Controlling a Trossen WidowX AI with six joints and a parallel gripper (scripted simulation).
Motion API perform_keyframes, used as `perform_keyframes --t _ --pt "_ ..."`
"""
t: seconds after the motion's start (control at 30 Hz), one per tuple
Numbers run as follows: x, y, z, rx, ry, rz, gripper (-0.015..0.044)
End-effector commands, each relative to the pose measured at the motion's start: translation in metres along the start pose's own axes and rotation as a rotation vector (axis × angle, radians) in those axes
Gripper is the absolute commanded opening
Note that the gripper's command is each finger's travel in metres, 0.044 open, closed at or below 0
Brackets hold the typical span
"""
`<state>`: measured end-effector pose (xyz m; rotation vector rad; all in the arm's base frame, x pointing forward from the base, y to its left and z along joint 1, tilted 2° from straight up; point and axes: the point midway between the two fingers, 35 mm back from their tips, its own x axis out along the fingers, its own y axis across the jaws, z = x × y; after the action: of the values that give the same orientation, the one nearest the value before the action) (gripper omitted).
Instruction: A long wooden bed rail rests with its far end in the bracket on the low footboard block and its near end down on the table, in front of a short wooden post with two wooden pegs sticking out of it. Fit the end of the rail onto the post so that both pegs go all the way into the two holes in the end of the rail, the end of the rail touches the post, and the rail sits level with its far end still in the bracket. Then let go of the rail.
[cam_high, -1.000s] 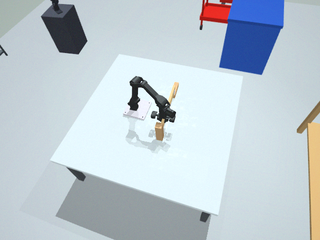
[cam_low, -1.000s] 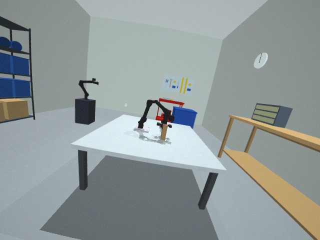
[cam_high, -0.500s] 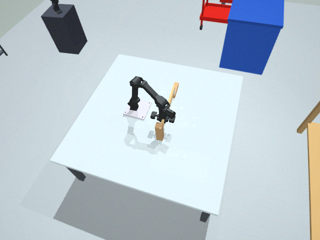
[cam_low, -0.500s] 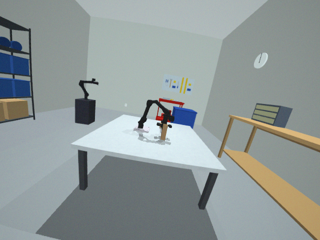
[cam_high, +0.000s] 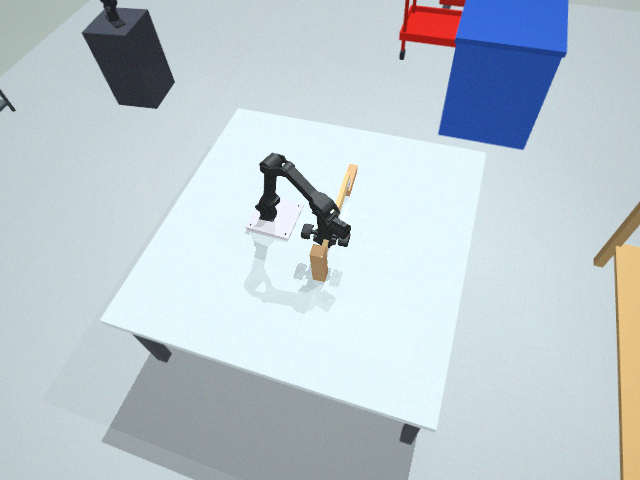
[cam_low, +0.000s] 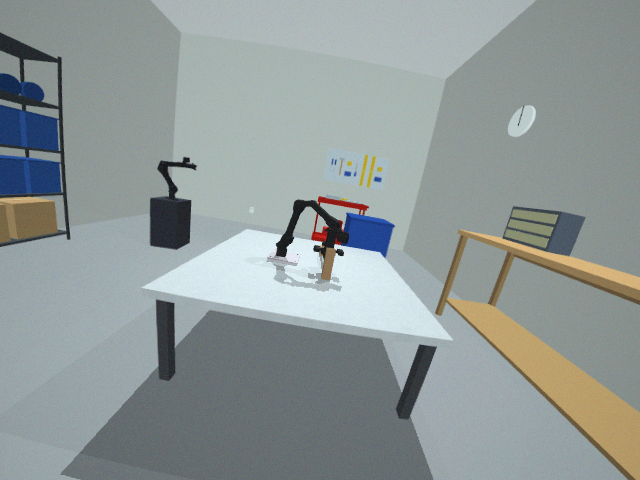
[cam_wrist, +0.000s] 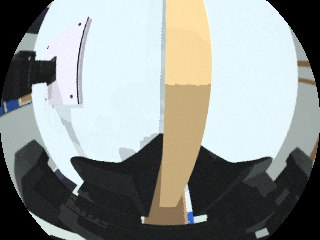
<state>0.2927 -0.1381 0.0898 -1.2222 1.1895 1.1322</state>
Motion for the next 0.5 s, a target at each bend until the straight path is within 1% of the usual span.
perform_keyframes --t 0.0,0.47 --pt "-0.0019 -0.0015 -0.0038 0.0 0.004 -0.007 0.0" --pt "-0.0016 -0.0015 -0.008 0.0 0.005 -0.007 0.0"
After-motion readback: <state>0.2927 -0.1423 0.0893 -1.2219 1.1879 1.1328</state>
